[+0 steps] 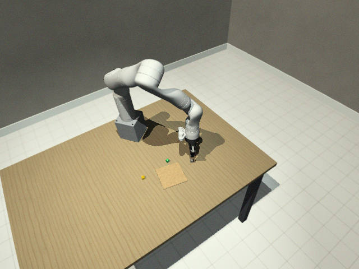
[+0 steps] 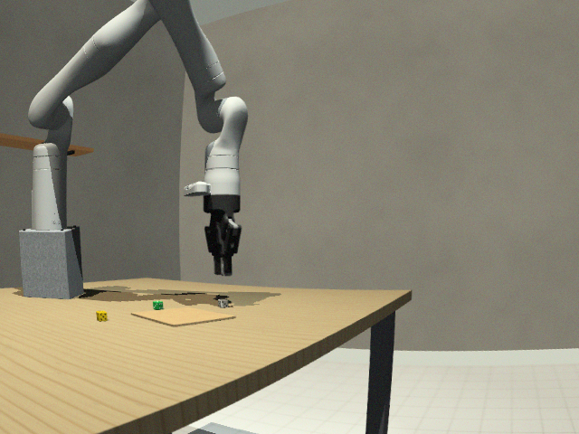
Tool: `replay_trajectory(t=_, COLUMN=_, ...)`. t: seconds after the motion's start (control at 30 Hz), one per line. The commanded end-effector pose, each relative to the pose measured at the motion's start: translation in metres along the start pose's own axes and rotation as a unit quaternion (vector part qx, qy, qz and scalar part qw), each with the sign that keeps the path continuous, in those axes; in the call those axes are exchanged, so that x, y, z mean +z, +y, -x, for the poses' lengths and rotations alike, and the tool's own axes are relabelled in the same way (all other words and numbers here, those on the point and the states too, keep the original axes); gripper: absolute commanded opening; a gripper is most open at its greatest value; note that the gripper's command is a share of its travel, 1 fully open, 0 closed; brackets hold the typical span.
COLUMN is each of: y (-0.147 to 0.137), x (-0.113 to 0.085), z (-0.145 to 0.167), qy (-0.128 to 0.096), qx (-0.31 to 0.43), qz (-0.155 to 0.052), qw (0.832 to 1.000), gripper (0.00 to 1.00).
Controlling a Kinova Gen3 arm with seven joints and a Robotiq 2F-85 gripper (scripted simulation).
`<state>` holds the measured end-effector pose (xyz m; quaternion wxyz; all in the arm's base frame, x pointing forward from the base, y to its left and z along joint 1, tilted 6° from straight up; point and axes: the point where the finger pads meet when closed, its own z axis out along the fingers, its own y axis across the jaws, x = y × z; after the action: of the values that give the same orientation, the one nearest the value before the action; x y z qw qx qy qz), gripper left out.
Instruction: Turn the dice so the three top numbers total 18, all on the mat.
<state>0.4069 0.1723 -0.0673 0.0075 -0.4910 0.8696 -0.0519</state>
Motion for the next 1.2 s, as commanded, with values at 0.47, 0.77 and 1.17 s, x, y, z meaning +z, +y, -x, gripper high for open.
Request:
replay_trajectory(t=0.47, y=0.002, x=0.024, z=0.0, qy=0.001, qx=-0.001, qz=0.001, qw=1.0, gripper=0.31)
replay_trajectory(t=0.77, y=0.003, x=0.034, z=-0.001, qy=0.001, qx=-0.001, qz=0.001, qw=1.0, gripper=0.31)
replay_trajectory(t=1.17, y=0.003, x=0.042, z=-0.001, qy=0.001, qx=-0.001, qz=0.001, qw=1.0, gripper=0.31)
